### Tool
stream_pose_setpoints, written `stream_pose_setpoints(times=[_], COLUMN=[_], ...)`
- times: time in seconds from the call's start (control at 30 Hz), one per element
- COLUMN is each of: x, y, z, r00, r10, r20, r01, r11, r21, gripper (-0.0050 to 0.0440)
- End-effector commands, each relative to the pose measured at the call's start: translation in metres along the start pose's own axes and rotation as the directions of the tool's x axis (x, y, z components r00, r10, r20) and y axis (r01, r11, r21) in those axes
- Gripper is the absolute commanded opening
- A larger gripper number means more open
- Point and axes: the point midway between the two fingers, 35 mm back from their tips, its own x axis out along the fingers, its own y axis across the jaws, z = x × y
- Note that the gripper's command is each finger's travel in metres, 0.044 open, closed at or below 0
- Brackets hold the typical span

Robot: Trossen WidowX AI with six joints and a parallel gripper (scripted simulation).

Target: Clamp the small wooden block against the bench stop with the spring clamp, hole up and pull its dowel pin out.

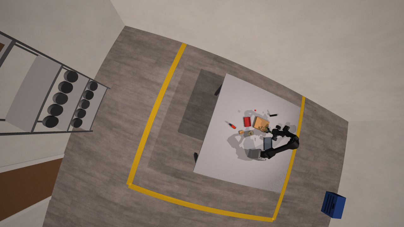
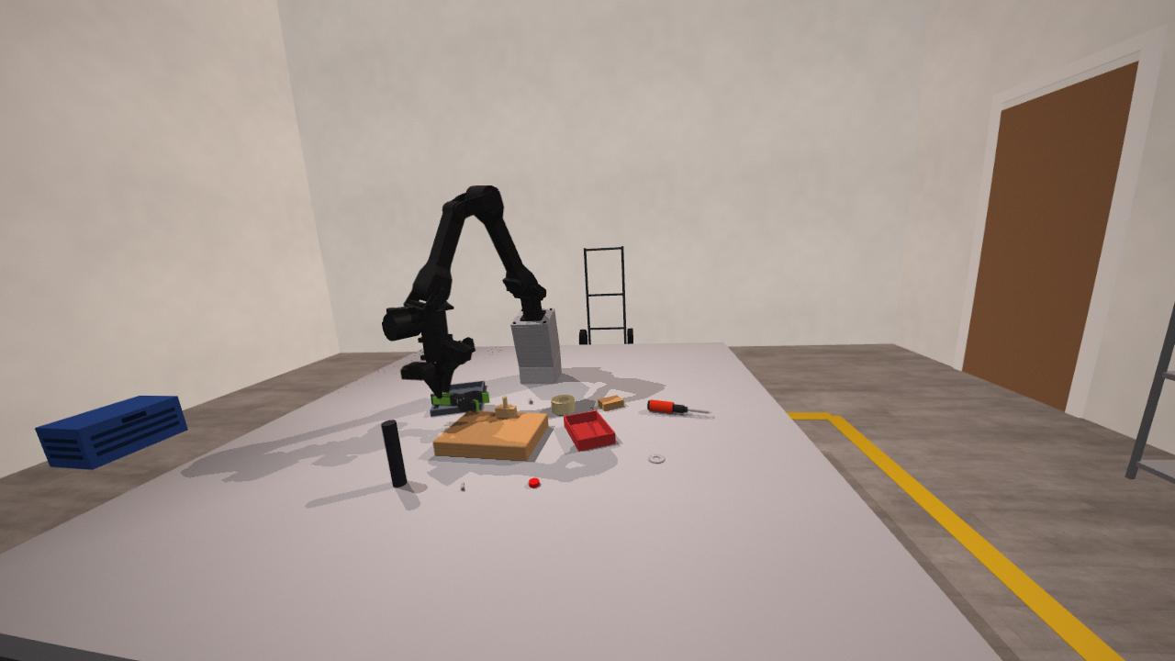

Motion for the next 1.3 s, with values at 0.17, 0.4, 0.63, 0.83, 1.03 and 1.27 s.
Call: stream_pose_setpoints(times=[0.17,0.4,0.63,0.83,1.03,1.27], x=[0.011,0.015,0.019,0.019,0.019,0.019], y=[0.003,0.003,0.003,0.003,0.003,0.004], z=[0.001,0.002,0.003,0.003,0.003,0.009], r00=[1.0,1.0,1.0,1.0,1.0,1.0], r10=[0.014,0.014,0.014,0.014,0.014,0.013], r20=[0.003,0.003,0.003,0.003,0.003,0.014], r01=[-0.014,-0.014,-0.014,-0.014,-0.014,-0.012], r11=[1.0,0.999,0.998,0.998,0.998,0.998], r21=[-0.028,-0.043,-0.06,-0.06,-0.06,-0.057], gripper=[0.0,0.0,0.0,0.0,0.0,0.0])
